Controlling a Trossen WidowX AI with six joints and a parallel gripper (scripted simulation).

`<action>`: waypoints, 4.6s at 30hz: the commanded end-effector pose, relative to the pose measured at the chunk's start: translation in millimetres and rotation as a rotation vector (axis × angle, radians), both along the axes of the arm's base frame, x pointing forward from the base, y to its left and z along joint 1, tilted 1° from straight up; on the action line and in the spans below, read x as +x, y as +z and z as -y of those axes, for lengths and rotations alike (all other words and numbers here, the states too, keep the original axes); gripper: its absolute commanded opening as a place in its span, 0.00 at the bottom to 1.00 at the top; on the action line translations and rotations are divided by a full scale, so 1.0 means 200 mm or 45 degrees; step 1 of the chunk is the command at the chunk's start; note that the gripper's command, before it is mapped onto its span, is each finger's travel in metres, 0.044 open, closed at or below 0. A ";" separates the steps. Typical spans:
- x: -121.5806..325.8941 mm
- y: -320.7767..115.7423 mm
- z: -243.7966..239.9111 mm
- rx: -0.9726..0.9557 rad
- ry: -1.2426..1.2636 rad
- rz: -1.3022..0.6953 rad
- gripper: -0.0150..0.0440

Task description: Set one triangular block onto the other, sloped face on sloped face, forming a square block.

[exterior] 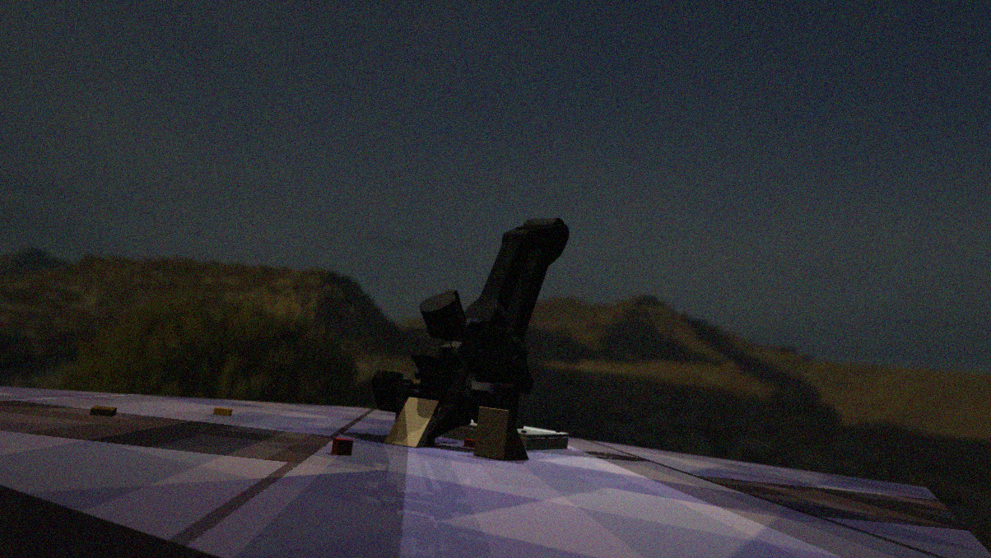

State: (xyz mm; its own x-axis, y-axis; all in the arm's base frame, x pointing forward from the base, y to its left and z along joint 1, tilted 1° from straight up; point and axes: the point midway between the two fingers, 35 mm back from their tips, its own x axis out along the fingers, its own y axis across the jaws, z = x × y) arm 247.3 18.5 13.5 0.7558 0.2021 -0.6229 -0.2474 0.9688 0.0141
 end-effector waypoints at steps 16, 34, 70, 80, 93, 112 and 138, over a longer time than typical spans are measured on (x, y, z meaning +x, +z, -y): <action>0.01 0.03 0.00 -0.023 0.002 -0.098 0.25; 0.13 0.16 -0.03 -0.170 0.011 -0.683 0.25; 0.36 0.21 -0.09 -0.378 0.029 -1.534 0.52; 0.36 0.21 -0.09 -0.378 0.029 -1.534 0.97; 0.37 0.40 -0.09 -0.370 0.026 -1.455 1.00; 0.27 0.62 -0.05 -0.205 -0.011 -0.937 1.00; 0.03 0.37 -0.01 -0.025 -0.016 -0.104 1.00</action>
